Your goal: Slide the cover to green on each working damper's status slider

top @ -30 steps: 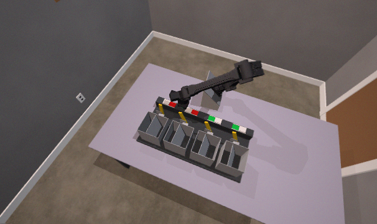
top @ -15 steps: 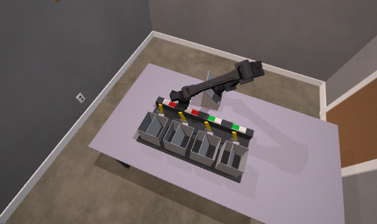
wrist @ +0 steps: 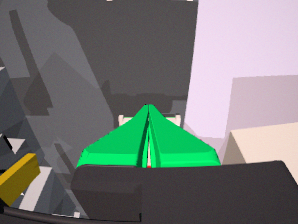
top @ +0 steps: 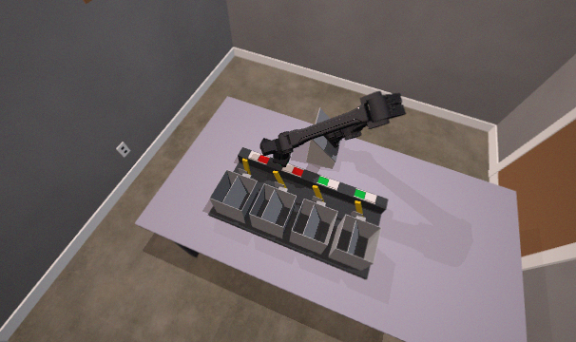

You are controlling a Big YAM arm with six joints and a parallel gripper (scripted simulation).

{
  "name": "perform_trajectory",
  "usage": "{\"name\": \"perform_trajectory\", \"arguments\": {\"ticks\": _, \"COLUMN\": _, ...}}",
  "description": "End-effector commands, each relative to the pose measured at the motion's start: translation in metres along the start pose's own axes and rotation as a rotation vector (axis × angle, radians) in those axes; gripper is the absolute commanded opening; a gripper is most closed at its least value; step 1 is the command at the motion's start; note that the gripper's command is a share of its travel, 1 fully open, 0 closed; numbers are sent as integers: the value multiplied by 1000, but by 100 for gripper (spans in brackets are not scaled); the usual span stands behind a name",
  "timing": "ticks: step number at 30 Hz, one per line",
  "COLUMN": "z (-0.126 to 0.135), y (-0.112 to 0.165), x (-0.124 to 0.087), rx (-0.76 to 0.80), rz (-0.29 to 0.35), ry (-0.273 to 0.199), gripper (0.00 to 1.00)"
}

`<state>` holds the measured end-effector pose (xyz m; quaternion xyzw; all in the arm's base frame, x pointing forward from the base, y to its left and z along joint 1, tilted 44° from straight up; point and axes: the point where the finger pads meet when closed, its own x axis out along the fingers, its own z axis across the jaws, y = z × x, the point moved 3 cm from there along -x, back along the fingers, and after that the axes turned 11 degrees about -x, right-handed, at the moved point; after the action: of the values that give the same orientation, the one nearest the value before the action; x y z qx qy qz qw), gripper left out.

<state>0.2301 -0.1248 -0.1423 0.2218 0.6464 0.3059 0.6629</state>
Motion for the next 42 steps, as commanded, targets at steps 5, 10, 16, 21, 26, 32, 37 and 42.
{"name": "perform_trajectory", "arguments": {"ticks": 5, "z": 5, "y": 8, "x": 1, "rx": -2, "rz": -3, "ry": 5, "gripper": 0}}
{"name": "perform_trajectory", "arguments": {"ticks": 10, "z": 6, "y": 10, "x": -1, "rx": -5, "rz": -8, "ry": 2, "gripper": 0}}
{"name": "perform_trajectory", "arguments": {"ticks": 16, "z": 5, "y": 12, "x": 2, "rx": -1, "rz": -1, "ry": 6, "gripper": 0}}
{"name": "perform_trajectory", "arguments": {"ticks": 21, "z": 7, "y": 15, "x": -1, "rx": -5, "rz": -7, "ry": 2, "gripper": 0}}
{"name": "perform_trajectory", "arguments": {"ticks": 26, "z": 6, "y": 18, "x": 1, "rx": -2, "rz": -3, "ry": 5, "gripper": 0}}
{"name": "perform_trajectory", "arguments": {"ticks": 32, "z": 7, "y": 21, "x": 2, "rx": -2, "rz": -2, "ry": 5, "gripper": 0}}
{"name": "perform_trajectory", "arguments": {"ticks": 37, "z": 8, "y": 23, "x": 0, "rx": -5, "rz": -6, "ry": 3, "gripper": 0}}
{"name": "perform_trajectory", "arguments": {"ticks": 42, "z": 7, "y": 26, "x": 3, "rx": 2, "rz": 3, "ry": 8, "gripper": 0}}
